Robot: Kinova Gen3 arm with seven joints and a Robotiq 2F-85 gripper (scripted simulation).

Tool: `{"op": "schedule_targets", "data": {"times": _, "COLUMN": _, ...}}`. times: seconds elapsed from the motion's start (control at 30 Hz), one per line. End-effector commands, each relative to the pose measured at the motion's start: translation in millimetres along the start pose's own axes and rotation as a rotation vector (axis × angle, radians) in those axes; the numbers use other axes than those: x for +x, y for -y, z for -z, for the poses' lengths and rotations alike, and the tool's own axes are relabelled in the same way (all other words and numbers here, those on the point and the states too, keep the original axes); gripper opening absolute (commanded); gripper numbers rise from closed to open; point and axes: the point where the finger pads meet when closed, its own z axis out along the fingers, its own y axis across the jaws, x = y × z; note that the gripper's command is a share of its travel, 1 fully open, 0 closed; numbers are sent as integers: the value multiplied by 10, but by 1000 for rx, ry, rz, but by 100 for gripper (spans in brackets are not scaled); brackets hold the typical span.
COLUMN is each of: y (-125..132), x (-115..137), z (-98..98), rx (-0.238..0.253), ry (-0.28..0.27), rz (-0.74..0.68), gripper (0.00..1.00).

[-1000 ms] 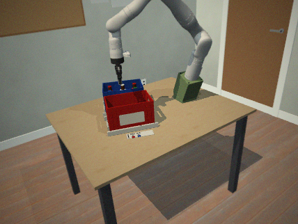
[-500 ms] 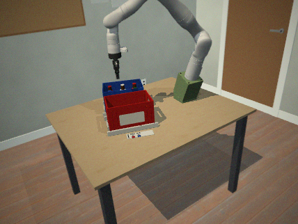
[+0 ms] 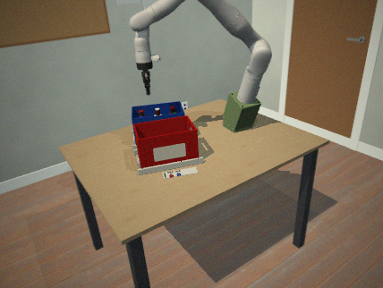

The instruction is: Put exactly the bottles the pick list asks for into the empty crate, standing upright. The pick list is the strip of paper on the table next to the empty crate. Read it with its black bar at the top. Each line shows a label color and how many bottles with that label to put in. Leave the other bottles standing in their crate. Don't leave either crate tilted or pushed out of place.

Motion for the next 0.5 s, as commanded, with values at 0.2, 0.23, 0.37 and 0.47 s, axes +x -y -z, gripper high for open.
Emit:
{"op": "schedule_targets", "data": {"times": 0.2, "y": 448, "x": -76, "z": 110, "rx": 0, "ry": 2, "rz": 0, "gripper": 67}}
{"op": "schedule_targets", "data": {"times": 0.23, "y": 448, "x": -76, "z": 110, "rx": 0, "ry": 2, "rz": 0, "gripper": 67}}
{"op": "schedule_targets", "data": {"times": 0.37, "y": 593, "x": -98, "z": 142, "rx": 0, "ry": 2, "rz": 0, "gripper": 67}}
{"op": "schedule_targets", "data": {"times": 0.47, "y": 738, "x": -120, "z": 174, "rx": 0, "ry": 2, "rz": 0, "gripper": 67}}
